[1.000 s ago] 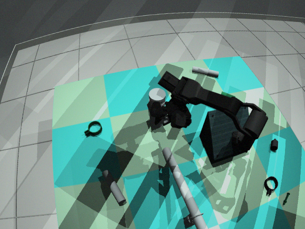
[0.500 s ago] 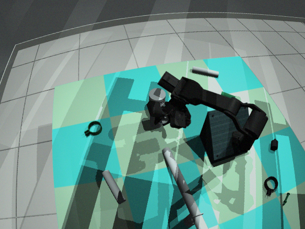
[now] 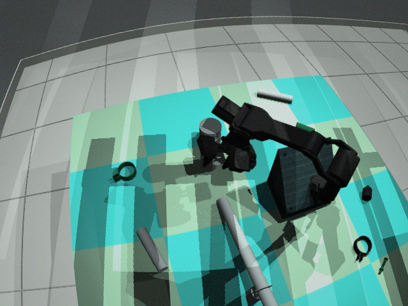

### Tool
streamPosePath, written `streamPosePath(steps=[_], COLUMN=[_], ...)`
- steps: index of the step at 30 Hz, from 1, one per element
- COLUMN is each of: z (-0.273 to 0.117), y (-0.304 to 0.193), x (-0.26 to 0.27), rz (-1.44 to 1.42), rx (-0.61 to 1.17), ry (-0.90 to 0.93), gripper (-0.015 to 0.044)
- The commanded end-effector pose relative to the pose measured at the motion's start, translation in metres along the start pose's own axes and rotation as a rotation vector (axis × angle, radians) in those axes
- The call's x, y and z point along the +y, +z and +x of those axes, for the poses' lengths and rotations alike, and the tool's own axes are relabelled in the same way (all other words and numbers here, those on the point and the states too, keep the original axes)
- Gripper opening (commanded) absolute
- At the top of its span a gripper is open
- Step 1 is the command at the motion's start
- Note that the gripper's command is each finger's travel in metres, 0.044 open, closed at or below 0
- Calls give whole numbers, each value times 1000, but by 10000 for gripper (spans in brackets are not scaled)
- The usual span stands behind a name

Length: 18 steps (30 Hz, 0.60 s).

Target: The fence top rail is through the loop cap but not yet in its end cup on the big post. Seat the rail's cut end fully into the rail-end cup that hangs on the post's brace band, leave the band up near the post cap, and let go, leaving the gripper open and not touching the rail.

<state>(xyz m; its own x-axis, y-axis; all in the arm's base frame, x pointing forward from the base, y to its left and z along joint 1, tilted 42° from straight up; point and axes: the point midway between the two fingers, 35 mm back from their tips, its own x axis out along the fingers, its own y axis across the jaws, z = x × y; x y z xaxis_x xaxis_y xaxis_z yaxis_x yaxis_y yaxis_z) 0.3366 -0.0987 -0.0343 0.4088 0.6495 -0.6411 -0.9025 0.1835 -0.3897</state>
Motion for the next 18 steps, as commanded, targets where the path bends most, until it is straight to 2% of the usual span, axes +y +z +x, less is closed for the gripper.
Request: streamPosePath(steps=[1,2,12,18], z=[-9,-12,-29,-59], y=[9,13,33,69], x=[-7,-9,-17,-34], rz=[-7,-7,4,518], rx=[3,3,2,-6], ry=[-4,-4,-4,-1], gripper=[420,440,440,440])
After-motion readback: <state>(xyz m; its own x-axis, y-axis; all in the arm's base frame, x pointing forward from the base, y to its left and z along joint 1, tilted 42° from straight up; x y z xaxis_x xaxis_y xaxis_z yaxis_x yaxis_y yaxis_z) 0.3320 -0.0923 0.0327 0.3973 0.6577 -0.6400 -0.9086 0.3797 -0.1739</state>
